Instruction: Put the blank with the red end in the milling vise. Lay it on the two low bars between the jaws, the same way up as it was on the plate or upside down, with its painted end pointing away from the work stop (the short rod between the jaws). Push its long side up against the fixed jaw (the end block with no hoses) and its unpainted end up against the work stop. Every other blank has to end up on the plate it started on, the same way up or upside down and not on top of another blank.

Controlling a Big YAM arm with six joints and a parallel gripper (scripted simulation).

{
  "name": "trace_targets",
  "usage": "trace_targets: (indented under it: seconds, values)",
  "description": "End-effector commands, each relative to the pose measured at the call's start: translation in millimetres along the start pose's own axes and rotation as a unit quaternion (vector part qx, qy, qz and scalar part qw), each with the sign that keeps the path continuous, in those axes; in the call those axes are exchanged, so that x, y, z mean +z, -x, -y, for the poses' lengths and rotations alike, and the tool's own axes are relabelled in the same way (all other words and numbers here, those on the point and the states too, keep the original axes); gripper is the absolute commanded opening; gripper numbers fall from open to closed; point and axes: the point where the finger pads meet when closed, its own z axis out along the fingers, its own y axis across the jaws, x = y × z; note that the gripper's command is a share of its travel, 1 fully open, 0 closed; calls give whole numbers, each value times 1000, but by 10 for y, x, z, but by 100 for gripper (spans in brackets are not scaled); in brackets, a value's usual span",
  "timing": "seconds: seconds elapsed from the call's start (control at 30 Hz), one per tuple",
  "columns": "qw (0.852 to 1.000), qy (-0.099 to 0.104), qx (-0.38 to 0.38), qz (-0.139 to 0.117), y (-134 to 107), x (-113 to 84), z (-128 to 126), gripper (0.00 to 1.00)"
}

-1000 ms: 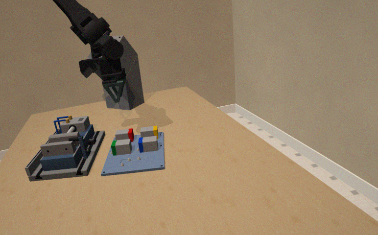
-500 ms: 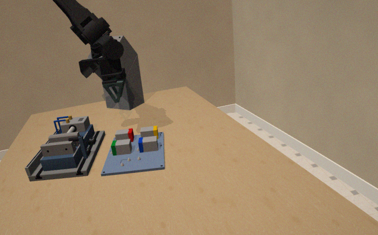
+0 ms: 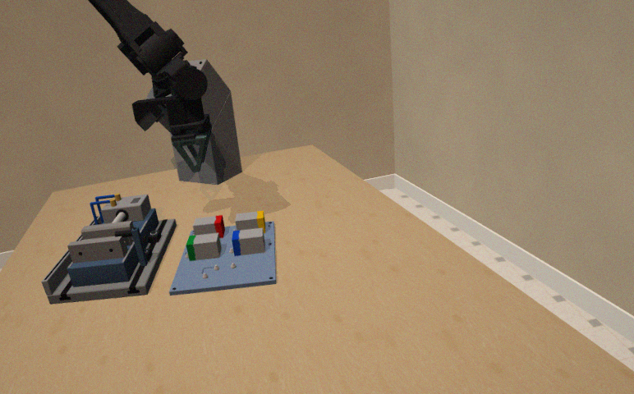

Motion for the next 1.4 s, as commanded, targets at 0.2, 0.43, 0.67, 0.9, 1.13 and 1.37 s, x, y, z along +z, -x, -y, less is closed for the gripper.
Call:
trace_targets:
  seconds: [0.2, 0.43, 0.67, 0.9, 1.13, 1.37]
  values:
    - [1000, 20, 18, -2, 56, -46, -189, 64]
    - [1000, 4, 5, 1, 29, 145, -63, 64]
    - [1000, 1, 4, 2, 36, 338, -27, 64]
    - [1000, 7, 7, 0, 27, 496, -98, 64]
    - [1000, 8, 8, 0, 27, 749, -119, 64]
    - [1000, 8, 7, 1, 30, 919, -105, 64]
